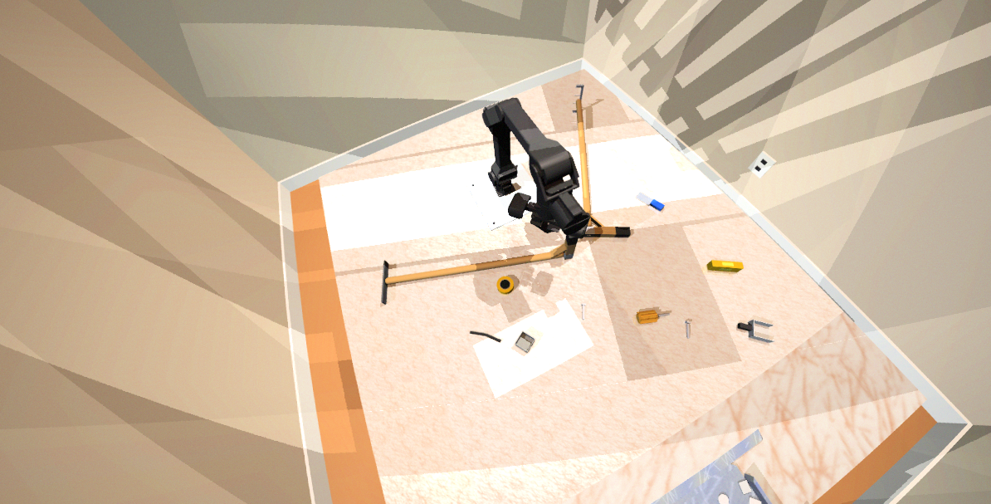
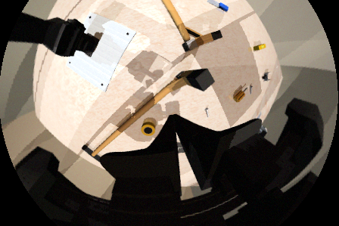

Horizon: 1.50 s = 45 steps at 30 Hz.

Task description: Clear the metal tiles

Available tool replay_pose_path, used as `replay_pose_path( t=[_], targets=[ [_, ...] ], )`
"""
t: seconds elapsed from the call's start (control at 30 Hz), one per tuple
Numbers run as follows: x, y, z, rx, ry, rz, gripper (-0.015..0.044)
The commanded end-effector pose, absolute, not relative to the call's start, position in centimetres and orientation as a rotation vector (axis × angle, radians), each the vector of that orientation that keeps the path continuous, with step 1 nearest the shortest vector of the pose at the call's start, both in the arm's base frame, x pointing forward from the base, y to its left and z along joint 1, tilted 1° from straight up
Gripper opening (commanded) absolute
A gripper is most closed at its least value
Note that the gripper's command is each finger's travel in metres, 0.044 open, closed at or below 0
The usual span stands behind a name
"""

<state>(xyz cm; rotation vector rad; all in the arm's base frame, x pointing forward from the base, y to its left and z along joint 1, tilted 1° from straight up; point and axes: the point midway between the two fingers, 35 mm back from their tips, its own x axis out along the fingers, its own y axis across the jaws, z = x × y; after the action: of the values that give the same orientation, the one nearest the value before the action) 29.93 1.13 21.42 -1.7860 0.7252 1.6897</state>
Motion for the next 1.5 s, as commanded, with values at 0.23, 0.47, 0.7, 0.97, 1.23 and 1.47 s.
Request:
replay_pose_path(
  t=[0.23,0.47,0.7,0.97,1.23,1.47],
  targets=[
    [28.7,-2.5,21.4,-1.654,0.858,1.561,0.0000],
    [27.8,-4.9,21.2,-1.564,0.943,1.476,0.0000],
    [26.6,-7.1,21.1,-1.472,1.021,1.390,0.0000],
    [25.1,-9.4,20.9,-1.365,1.103,1.289,0.0000],
    [23.4,-11.5,20.7,-1.256,1.177,1.187,0.0000],
    [21.7,-13.1,20.5,-1.160,1.236,1.095,0.0000]
  ],
)
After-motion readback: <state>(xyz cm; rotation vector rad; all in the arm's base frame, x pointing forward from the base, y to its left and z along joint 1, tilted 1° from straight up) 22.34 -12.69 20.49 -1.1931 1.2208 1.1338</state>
